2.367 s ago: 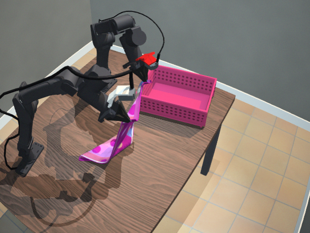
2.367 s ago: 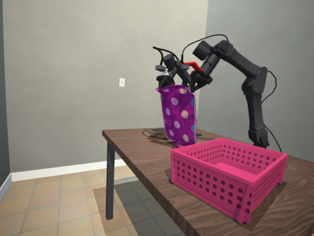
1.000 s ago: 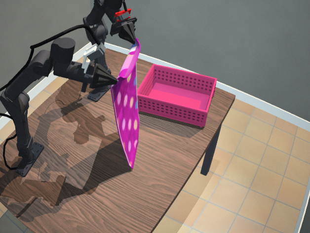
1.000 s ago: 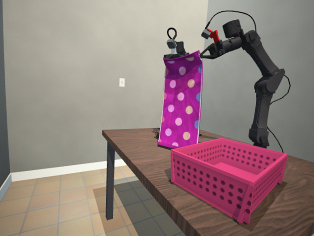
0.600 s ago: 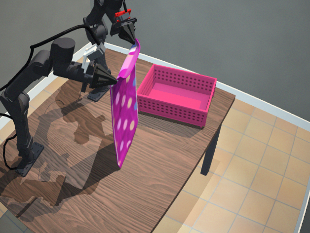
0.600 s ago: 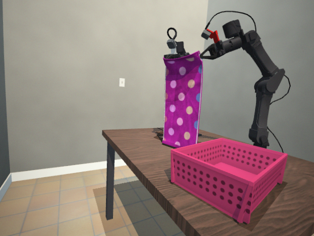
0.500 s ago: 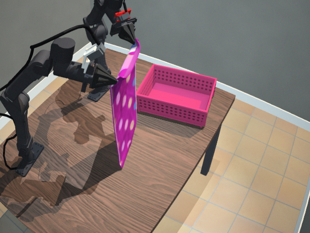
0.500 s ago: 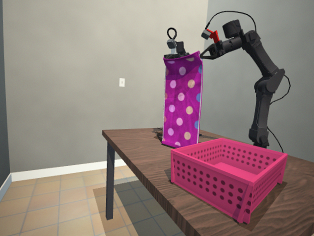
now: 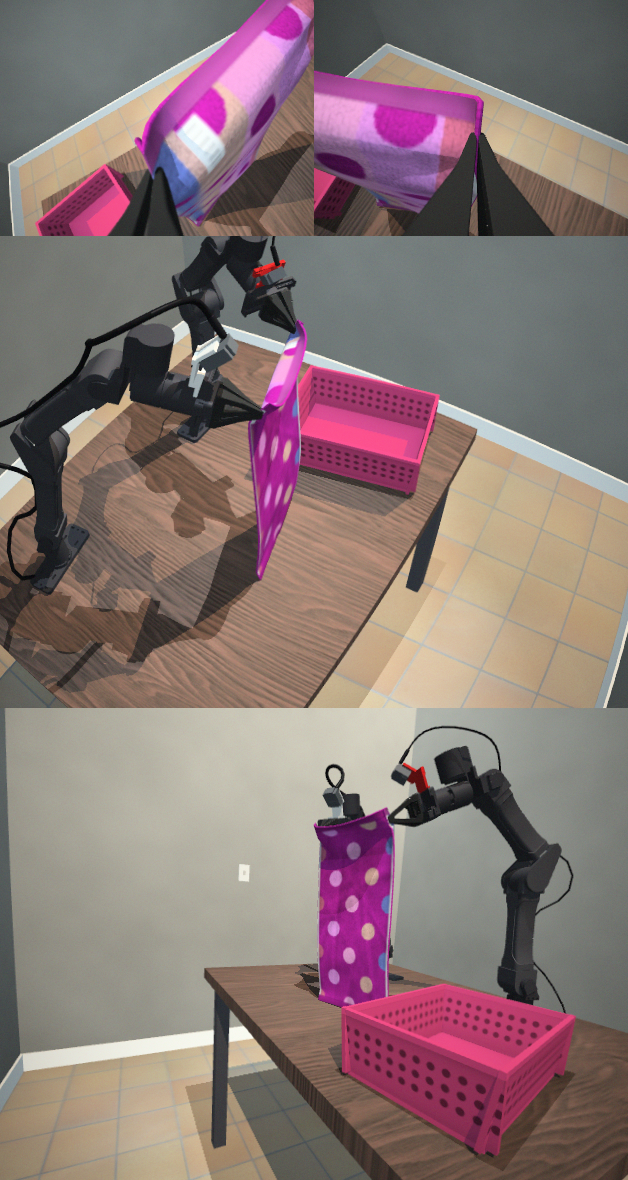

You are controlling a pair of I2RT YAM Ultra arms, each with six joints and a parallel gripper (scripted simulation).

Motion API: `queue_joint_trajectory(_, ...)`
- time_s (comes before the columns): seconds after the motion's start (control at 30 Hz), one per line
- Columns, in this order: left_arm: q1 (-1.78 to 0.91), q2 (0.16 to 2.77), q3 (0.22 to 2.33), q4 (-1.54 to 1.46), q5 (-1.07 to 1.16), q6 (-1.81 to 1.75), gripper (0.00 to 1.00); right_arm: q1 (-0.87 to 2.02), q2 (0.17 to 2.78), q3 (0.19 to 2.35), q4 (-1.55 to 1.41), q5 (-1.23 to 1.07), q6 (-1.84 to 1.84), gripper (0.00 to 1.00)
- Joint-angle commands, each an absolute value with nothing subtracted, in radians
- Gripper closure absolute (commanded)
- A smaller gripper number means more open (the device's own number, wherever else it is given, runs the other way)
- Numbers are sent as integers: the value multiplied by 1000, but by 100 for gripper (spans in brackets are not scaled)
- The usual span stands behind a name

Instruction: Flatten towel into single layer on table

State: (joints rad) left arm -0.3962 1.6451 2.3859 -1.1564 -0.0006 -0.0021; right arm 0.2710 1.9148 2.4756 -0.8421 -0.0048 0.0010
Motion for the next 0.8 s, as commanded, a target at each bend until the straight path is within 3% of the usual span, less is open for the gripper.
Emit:
queue_joint_trajectory(0.0,-352,1701,2425,-1059,-11,2,100,242,1957,2506,-693,3,-6,100)
queue_joint_trajectory(0.07,-354,1715,2448,-1067,-12,1,100,242,1973,2531,-699,3,-5,100)
queue_joint_trajectory(0.57,-325,1794,2493,-955,-11,0,100,235,1868,2026,1,3,3,100)
queue_joint_trajectory(0.77,-325,1808,2509,-972,-11,1,100,232,1905,2025,92,5,2,100)
